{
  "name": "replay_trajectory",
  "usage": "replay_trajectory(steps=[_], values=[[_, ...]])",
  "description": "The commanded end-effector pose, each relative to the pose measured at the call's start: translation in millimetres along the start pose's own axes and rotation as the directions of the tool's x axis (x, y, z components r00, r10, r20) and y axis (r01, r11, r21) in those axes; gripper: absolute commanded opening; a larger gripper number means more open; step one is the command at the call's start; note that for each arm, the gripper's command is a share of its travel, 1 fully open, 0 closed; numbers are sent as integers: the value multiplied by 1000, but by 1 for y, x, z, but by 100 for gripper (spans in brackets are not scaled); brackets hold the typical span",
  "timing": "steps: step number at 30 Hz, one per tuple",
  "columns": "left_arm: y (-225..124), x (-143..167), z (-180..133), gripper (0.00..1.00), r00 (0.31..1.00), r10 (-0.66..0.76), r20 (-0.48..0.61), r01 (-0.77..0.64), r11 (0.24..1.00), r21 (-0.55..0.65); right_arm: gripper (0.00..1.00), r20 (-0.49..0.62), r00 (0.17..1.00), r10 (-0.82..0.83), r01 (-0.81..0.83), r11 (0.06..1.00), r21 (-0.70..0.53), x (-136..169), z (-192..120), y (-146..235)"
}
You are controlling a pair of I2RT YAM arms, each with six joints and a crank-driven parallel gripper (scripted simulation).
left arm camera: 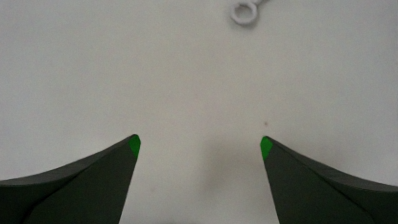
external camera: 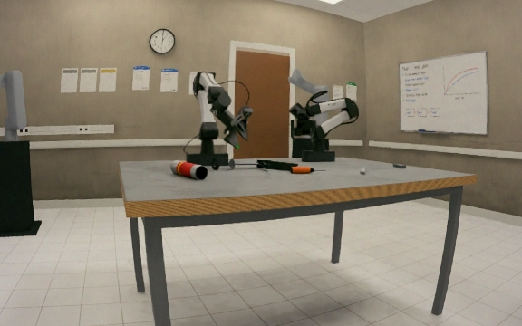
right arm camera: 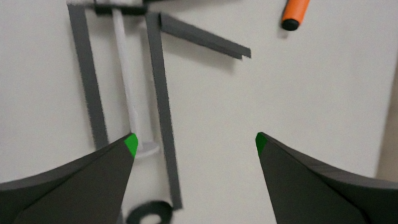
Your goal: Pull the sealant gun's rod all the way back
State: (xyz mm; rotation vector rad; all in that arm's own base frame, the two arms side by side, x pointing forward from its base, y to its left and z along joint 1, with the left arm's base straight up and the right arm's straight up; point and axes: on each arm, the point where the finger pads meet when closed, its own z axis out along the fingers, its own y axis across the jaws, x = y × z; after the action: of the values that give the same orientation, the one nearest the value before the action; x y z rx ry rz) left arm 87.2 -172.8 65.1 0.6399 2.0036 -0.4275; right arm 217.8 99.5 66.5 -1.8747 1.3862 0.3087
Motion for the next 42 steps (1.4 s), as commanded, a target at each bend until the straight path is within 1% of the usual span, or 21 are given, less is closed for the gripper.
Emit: replay_trajectory(steps=[1,2,4,7,13,19,21,22,24,27,31,36,38,39,42], values=[[11,-31,-8,100,999,35,27,-36,999,21,100,-46,979,199,-193,975,110,-8,9,-1],[15,-38,-8,100,999,30,37,-30,999,16,100,-43,971,236,-229,965,124,-11,12,1],[15,-38,-8,100,999,30,37,-30,999,16,100,-43,971,236,-229,965,124,-11,12,1],[25,-59,-9,100,997,3,78,-4,1000,5,100,-30,947,318,-311,939,150,-21,20,6],[49,-82,-9,100,991,-40,125,48,997,-61,100,-3,907,421,-416,896,157,-40,36,18],[70,-100,-10,100,986,-55,158,74,990,-118,100,26,845,534,-529,829,180,-59,51,29],[70,-100,-10,100,986,-55,158,74,990,-118,100,26,845,534,-529,829,180,-59,51,29],[73,-108,-10,100,984,-49,169,68,991,-112,100,35,824,565,-560,805,197,-61,53,30],[79,-113,-10,100,983,-49,176,73,989,-131,100,47,786,617,-611,761,217,-66,59,33],[90,-123,-11,100,979,-54,195,86,984,-158,100,61,745,664,-658,717,230,-73,65,38],[107,-140,-13,100,972,-63,228,111,973,-203,100,70,710,700,-694,681,232,-80,72,44],[133,-169,-16,100,957,-71,280,150,950,-273,100,71,692,718,-712,665,226,-86,77,50],[133,-169,-16,100,957,-71,280,150,950,-273,100,71,692,718,-712,665,226,-86,77,50],[141,-182,-17,100,950,-66,304,157,946,-284,100,70,691,719,-714,664,224,-87,78,51],[163,-206,-21,100,938,-61,340,183,923,-338,100,69,688,723,-717,661,221,-89,79,54]])
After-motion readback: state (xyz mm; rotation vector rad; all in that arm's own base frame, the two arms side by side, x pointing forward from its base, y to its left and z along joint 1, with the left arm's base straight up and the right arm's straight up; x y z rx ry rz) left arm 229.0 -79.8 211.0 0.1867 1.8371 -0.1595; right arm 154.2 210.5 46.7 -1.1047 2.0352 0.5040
